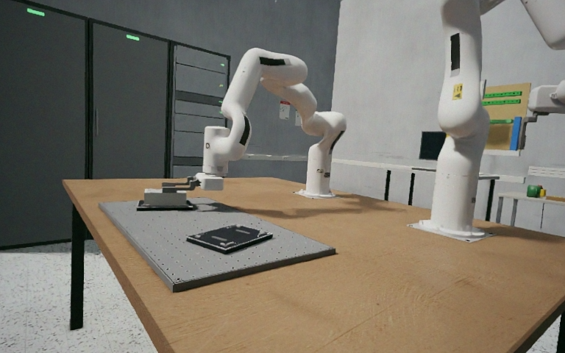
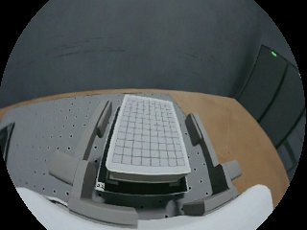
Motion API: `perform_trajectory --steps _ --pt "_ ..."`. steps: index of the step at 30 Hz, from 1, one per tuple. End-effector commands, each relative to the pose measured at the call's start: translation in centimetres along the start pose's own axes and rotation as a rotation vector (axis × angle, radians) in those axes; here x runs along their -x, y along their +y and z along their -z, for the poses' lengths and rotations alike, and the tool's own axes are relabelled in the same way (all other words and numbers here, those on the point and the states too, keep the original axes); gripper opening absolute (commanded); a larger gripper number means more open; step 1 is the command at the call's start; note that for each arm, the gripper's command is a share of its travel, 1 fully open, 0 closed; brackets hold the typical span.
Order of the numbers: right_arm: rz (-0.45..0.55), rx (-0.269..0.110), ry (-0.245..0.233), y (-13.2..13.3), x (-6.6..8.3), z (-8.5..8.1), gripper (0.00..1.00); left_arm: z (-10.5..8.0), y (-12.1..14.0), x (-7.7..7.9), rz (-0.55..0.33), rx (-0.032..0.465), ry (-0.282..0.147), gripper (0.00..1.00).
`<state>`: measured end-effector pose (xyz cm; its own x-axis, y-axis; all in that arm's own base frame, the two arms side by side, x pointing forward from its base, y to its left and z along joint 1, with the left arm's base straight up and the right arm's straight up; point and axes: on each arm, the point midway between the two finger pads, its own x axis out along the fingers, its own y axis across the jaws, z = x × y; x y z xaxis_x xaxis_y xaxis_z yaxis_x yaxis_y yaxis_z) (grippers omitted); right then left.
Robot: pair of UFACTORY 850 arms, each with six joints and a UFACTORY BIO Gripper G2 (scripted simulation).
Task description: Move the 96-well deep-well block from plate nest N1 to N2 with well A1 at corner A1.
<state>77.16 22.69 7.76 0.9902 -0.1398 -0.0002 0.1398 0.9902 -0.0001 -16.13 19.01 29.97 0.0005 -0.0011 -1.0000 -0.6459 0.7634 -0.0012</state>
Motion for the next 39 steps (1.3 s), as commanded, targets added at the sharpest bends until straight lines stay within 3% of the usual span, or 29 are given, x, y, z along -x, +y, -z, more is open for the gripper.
perform_trajectory --steps 1,39 --pt "0.000 -0.001 -0.002 0.1 -0.1 0.7 0.37 0.0 0.0 0.0 -0.001 0.000 0.000 1.00" --pt "0.000 -0.001 -0.002 0.1 -0.1 2.4 0.37 0.0 0.0 0.0 -0.001 0.000 0.000 1.00"
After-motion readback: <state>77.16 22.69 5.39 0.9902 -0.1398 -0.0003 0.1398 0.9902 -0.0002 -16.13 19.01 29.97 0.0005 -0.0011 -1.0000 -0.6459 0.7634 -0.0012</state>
